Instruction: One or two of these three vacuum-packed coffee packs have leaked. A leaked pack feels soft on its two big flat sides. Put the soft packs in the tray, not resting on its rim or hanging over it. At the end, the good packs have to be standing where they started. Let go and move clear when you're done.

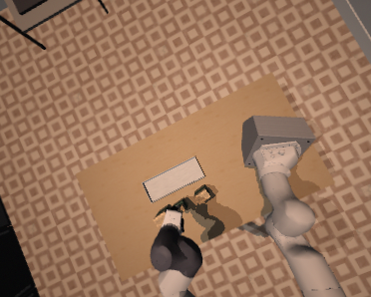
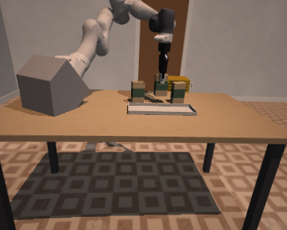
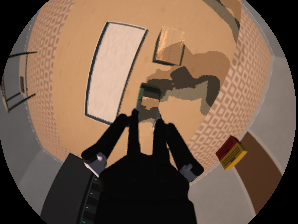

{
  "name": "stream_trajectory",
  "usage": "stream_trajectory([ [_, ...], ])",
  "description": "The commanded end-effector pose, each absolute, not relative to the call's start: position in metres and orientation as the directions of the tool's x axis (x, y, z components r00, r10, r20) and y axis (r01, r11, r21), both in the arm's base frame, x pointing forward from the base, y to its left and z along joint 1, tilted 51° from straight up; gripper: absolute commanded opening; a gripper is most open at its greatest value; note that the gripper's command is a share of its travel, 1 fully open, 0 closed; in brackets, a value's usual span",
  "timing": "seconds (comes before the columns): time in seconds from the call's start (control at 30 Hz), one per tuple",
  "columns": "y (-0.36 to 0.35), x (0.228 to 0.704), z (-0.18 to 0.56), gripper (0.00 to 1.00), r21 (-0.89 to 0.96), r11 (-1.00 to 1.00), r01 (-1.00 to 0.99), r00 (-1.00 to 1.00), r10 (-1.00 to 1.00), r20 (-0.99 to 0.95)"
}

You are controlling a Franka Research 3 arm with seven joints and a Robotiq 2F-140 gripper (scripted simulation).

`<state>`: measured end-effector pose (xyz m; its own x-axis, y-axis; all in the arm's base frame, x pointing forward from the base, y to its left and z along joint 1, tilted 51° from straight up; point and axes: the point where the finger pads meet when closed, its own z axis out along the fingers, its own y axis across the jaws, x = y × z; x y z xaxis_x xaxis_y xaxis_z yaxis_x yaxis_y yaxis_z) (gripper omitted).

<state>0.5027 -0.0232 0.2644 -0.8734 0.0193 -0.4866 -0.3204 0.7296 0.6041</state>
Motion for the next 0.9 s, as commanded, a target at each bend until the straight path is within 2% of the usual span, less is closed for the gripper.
stream_trajectory([
  [0.0, -0.034, 0.504, 0.258, 0.25, 0.602, 0.731, -0.321, -0.873, 0.019, -0.488],
  [0.87, -0.131, 0.532, 0.169, 0.25, 0.602, 0.731, -0.321, -0.873, 0.019, -0.488],
])
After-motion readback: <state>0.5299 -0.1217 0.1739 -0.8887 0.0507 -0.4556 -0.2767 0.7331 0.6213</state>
